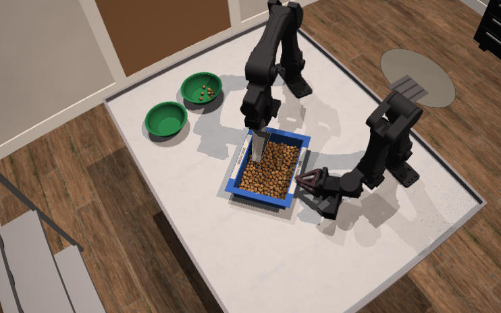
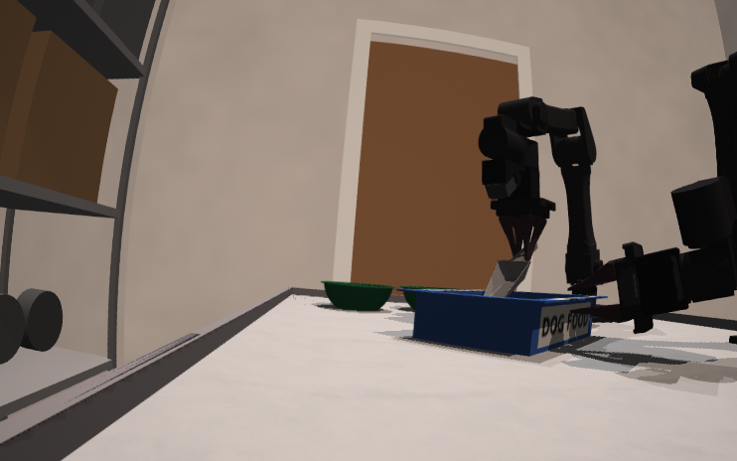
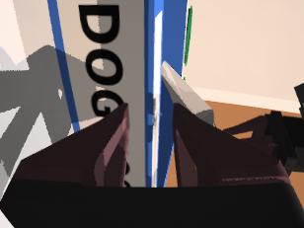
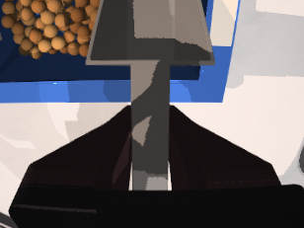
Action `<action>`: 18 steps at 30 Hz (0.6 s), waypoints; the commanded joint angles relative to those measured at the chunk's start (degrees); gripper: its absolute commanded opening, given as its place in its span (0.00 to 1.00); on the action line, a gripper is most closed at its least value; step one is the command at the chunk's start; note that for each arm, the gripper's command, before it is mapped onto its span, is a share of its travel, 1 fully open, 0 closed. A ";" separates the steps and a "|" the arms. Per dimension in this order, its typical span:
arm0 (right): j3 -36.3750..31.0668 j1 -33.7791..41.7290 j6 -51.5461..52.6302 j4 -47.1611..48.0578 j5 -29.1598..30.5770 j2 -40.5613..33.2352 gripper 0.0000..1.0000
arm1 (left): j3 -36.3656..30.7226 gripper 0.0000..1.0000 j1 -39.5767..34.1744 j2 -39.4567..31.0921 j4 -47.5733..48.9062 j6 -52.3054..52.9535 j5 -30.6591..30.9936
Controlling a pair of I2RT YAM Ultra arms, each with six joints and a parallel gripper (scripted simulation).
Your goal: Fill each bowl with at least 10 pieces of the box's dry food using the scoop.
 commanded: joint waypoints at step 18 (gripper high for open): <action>-1.82 0.96 0.66 1.62 -0.51 -3.70 0.00 | 3.20 0.26 -2.79 1.94 3.67 -0.99 -2.51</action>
